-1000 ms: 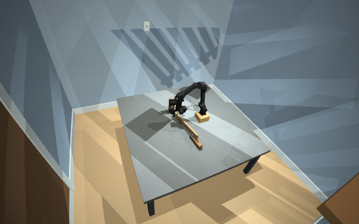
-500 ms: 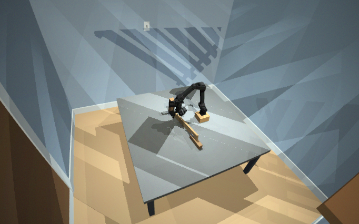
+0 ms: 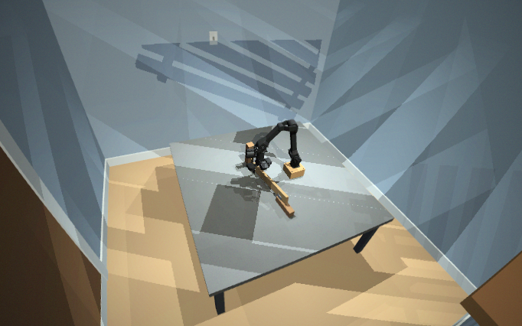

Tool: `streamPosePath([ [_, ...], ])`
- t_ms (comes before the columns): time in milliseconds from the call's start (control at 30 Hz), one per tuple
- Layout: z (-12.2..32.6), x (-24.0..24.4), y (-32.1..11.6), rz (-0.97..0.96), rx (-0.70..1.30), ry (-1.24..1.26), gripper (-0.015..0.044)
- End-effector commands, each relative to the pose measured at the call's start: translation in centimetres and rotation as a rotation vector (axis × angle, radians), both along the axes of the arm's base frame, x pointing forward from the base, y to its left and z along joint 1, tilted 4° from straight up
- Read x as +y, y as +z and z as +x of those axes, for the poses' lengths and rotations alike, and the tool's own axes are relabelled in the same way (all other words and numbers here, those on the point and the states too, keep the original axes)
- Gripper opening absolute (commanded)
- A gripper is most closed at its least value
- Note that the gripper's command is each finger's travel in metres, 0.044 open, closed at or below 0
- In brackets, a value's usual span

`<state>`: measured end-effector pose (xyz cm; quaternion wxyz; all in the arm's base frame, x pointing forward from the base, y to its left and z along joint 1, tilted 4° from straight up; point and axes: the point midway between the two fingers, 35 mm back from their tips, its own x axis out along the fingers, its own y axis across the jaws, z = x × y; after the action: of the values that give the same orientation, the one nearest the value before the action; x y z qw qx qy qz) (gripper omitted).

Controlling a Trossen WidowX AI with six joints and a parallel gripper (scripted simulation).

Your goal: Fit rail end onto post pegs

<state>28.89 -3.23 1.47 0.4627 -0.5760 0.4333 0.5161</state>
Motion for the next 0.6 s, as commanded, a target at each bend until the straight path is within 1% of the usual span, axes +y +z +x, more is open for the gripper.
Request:
streamPosePath([
  [0, -0.10, -0.06, -0.16, -0.004, 0.004, 0.003, 0.0256],
  [233, -0.10, -0.06, -0.16, -0.004, 0.004, 0.003, 0.0072],
  [467, -0.10, -0.06, -0.16, -0.004, 0.004, 0.003, 0.0026],
  [500, -0.10, -0.06, -0.16, -0.004, 0.004, 0.003, 0.0000],
  [567, -0.10, -0.06, -0.16, -0.004, 0.004, 0.003, 0.0000],
])
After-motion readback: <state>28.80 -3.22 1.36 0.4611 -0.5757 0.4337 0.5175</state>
